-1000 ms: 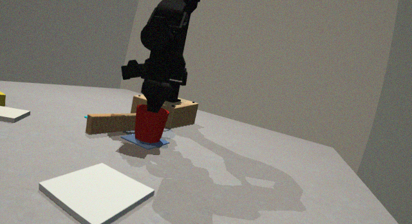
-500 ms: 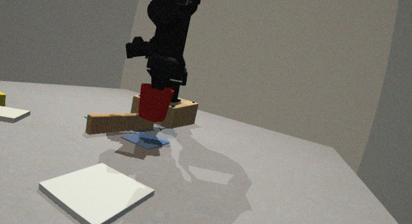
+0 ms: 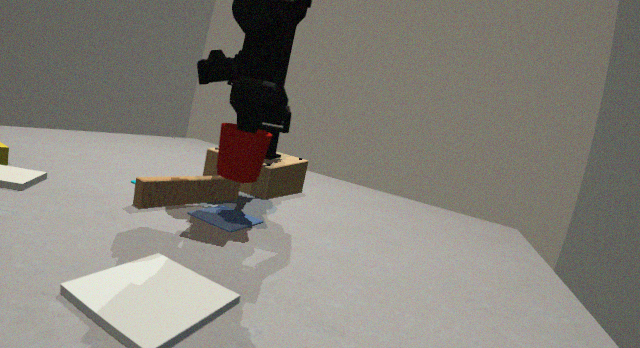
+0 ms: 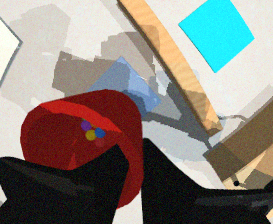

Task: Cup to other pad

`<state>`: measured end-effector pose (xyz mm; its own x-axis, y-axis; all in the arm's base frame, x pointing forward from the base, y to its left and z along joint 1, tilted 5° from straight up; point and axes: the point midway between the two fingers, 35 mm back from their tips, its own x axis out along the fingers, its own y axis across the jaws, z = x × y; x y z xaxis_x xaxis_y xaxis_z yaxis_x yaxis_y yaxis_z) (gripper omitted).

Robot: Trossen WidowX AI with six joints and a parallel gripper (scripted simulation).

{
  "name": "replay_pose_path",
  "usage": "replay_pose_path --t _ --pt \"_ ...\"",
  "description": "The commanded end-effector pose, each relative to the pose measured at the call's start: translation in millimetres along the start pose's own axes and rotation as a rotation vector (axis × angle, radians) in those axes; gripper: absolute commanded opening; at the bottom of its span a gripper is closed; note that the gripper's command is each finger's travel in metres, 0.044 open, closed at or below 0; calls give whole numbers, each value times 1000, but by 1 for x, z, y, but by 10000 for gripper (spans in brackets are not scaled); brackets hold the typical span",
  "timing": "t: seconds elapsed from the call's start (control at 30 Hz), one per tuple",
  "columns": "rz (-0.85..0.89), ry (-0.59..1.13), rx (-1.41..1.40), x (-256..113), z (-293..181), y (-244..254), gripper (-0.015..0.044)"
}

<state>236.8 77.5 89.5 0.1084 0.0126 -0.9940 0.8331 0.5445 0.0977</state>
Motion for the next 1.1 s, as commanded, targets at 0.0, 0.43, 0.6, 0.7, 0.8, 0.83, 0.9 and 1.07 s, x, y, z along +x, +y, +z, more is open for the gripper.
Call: replay_pose_path --t 0.0,0.43,0.6,0.7,0.8,0.83,0.9,1.07 --pt "1 0 -1 0 0 0 0" --pt "-1 -2 0 0 9 -8 0" --pt "-3 -4 1 -1 16 -15 0" --pt "-3 -4 1 -1 20 -18 0" --pt "-4 -5 1 -1 24 -22 0" --pt "-4 -5 1 -1 25 -23 0" --pt "-4 -5 1 -2 28 -25 0" --pt "-5 -6 1 -2 34 -31 0"
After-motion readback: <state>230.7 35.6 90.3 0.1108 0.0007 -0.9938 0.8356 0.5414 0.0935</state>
